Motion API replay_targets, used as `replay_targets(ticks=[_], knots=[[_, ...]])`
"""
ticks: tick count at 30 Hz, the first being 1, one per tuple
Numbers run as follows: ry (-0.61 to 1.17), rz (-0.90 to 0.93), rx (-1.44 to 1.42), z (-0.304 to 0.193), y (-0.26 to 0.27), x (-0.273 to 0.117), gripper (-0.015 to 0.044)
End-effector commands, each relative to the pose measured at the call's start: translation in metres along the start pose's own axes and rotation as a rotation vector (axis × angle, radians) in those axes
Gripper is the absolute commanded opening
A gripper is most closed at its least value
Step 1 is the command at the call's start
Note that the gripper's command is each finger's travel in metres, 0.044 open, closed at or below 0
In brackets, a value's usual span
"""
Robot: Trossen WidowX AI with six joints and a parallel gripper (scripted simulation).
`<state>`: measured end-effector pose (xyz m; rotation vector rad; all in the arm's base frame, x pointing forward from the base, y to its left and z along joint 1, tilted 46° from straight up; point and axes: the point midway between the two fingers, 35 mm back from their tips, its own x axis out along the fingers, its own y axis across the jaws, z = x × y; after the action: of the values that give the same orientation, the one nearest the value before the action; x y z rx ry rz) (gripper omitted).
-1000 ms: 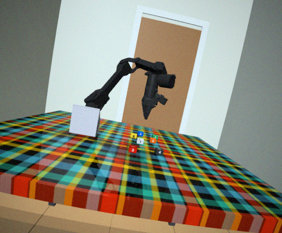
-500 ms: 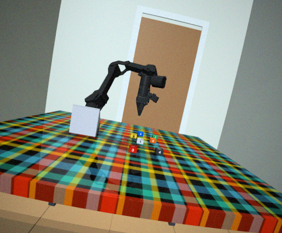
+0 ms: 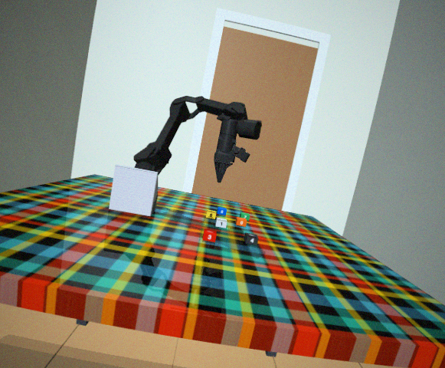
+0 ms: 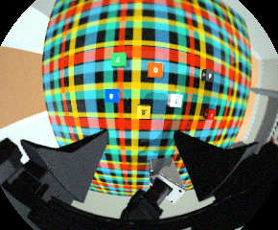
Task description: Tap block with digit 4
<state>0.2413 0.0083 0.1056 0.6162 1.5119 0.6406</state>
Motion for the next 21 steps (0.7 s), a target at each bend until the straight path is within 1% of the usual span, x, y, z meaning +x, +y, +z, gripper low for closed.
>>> replay_targets(ticks=[1,3,7,21], knots=[[-0.001,0.003,0.005,0.001,0.003,0.0,0.04],[-0.002,-0.001,0.005,0.015,0.02,-0.001,0.04],[-0.002,0.006,0.003,0.042,0.071,-0.001,0.04],[-0.002,0.006,0.003,0.043,0.074,-0.001,0.04]])
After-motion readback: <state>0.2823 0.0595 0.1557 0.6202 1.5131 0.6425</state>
